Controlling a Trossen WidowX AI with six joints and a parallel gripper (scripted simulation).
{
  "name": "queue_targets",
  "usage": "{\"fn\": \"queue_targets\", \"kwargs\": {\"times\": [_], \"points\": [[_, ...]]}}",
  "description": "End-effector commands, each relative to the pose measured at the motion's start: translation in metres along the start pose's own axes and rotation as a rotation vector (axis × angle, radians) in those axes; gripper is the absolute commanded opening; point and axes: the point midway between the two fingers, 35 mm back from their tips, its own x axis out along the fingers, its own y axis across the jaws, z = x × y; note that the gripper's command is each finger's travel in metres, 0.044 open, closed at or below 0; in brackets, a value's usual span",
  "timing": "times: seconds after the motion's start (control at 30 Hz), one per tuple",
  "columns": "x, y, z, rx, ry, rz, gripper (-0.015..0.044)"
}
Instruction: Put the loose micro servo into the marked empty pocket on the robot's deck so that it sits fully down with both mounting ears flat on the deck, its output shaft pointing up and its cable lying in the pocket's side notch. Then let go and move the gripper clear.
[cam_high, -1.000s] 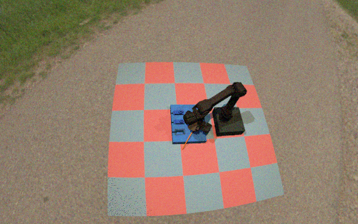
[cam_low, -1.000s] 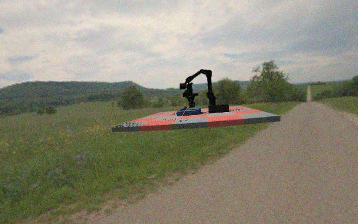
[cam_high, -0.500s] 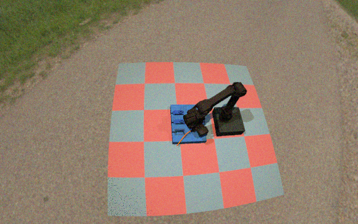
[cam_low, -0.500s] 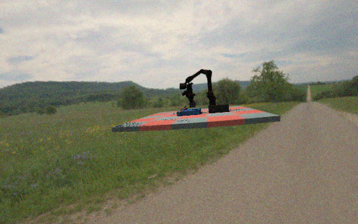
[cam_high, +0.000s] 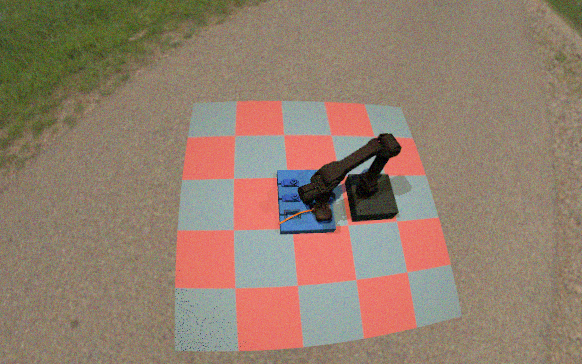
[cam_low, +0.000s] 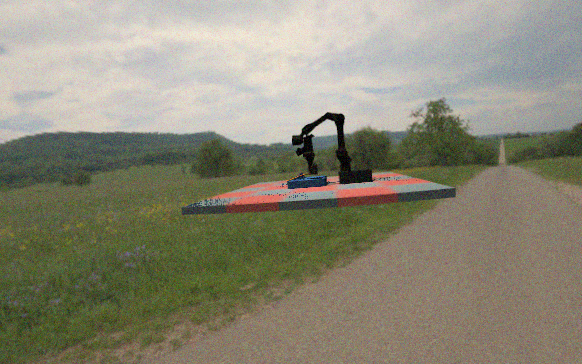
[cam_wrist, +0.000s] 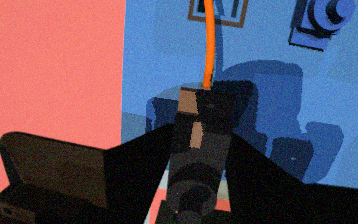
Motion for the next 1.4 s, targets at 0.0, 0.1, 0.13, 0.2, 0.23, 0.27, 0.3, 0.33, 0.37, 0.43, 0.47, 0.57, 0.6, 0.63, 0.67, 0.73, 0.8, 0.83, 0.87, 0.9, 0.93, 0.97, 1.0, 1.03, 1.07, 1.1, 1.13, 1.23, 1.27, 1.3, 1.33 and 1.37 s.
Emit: {"fn": "queue_targets", "kwargs": {"times": [0.0, 0.1, 0.13, 0.2, 0.23, 0.27, 0.3, 0.33, 0.37, 0.43, 0.47, 0.57, 0.6, 0.63, 0.67, 0.73, 0.8, 0.83, 0.87, 0.9, 0.93, 0.97, 1.0, 1.03, 1.07, 1.1, 1.13, 1.23, 1.27, 1.3, 1.33, 1.37], "points": [[-0.001, 0.001, 0.002, 0.022, -0.006, 0.003, 0.0], [-0.001, 0.001, 0.008, 0.022, -0.006, 0.003, 0.0], [-0.002, 0.001, 0.011, 0.022, -0.007, 0.003, 0.0], [-0.002, 0.0, 0.019, 0.022, -0.007, 0.003, 0.0], [-0.002, 0.0, 0.023, 0.022, -0.007, 0.003, 0.0], [-0.002, 0.0, 0.027, 0.022, -0.008, 0.003, 0.0], [-0.002, 0.0, 0.031, 0.022, -0.008, 0.003, 0.0], [-0.002, 0.0, 0.035, 0.022, -0.008, 0.003, 0.0], [-0.002, 0.0, 0.039, 0.022, -0.008, 0.003, 0.0], [-0.002, 0.0, 0.047, 0.022, -0.009, 0.003, 0.0], [-0.002, 0.0, 0.051, 0.022, -0.009, 0.003, 0.0], [-0.003, 0.0, 0.062, 0.022, -0.01, 0.003, 0.0], [-0.003, -0.001, 0.066, 0.022, -0.01, 0.003, 0.0], [-0.003, -0.001, 0.07, 0.022, -0.011, 0.003, 0.0], [-0.003, -0.001, 0.074, 0.022, -0.011, 0.003, 0.0], [-0.003, -0.001, 0.081, 0.022, -0.011, 0.003, 0.0], [-0.003, -0.001, 0.088, 0.022, -0.012, 0.003, 0.0], [-0.003, -0.001, 0.092, 0.022, -0.012, 0.003, 0.0], [-0.003, -0.001, 0.096, 0.022, -0.012, 0.003, 0.0], [-0.003, -0.001, 0.099, 0.022, -0.013, 0.003, 0.0], [-0.004, -0.002, 0.103, 0.022, -0.013, 0.003, 0.0], [-0.004, -0.002, 0.106, 0.022, -0.013, 0.003, 0.0], [-0.004, -0.002, 0.109, 0.022, -0.013, 0.003, 0.0], [-0.004, -0.002, 0.11, 0.022, -0.014, 0.003, 0.0], [-0.004, -0.002, 0.111, 0.022, -0.014, 0.003, 0.0], [-0.004, -0.002, 0.111, 0.022, -0.014, 0.003, 0.0], [-0.004, -0.002, 0.111, 0.022, -0.014, 0.003, 0.0], [-0.002, -0.002, 0.111, 0.022, -0.014, 0.003, 0.0], [-0.001, -0.002, 0.111, 0.022, -0.014, 0.003, 0.0], [0.0, -0.002, 0.111, 0.022, -0.014, 0.003, 0.0], [0.001, -0.002, 0.112, 0.022, -0.014, 0.003, 0.0], [0.003, -0.002, 0.112, 0.022, -0.014, 0.003, 0.0]]}}
